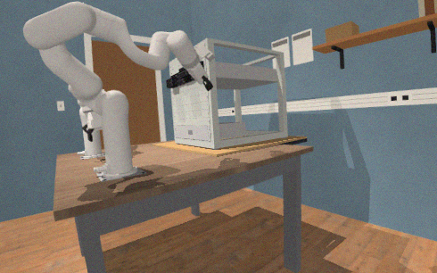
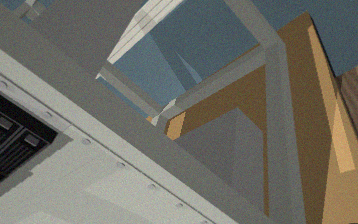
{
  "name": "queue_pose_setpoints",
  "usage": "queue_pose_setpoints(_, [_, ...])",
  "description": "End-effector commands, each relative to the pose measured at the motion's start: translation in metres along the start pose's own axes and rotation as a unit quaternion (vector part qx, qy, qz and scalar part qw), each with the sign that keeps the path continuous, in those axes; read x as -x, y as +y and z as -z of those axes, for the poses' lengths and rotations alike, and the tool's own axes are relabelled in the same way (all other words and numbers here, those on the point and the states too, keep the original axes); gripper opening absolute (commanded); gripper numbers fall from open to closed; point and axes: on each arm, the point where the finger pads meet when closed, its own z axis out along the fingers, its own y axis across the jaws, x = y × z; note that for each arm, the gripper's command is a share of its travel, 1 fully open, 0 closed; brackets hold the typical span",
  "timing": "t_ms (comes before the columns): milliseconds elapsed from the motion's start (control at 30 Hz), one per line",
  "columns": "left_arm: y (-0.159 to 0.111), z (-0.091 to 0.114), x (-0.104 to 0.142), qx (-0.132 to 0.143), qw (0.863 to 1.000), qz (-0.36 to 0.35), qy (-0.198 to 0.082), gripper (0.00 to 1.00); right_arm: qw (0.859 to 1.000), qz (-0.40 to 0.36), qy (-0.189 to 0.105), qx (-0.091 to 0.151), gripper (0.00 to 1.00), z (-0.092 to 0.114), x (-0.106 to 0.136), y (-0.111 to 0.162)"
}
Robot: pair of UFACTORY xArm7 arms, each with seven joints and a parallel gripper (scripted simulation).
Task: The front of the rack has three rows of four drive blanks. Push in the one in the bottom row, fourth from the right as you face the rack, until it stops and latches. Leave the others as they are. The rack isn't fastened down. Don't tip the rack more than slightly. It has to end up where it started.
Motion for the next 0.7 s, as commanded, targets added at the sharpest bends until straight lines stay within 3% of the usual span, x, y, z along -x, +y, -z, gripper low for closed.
queue_pose_setpoints(0, [-0.001,0.001,-0.002,-0.001,1.000,-0.001,0.002,1.00,1.000,0.001,0.001,0.000,1.00,0.000,-0.001,-0.001])
queue_pose_setpoints(400, [0.009,0.003,-0.010,0.008,1.000,-0.020,0.001,1.00,1.000,0.001,0.001,0.000,1.00,0.000,-0.001,-0.001])
queue_pose_setpoints(667, [0.032,0.006,-0.027,0.028,0.998,-0.063,0.000,1.00,1.000,0.001,0.001,0.000,1.00,0.000,-0.001,-0.001])
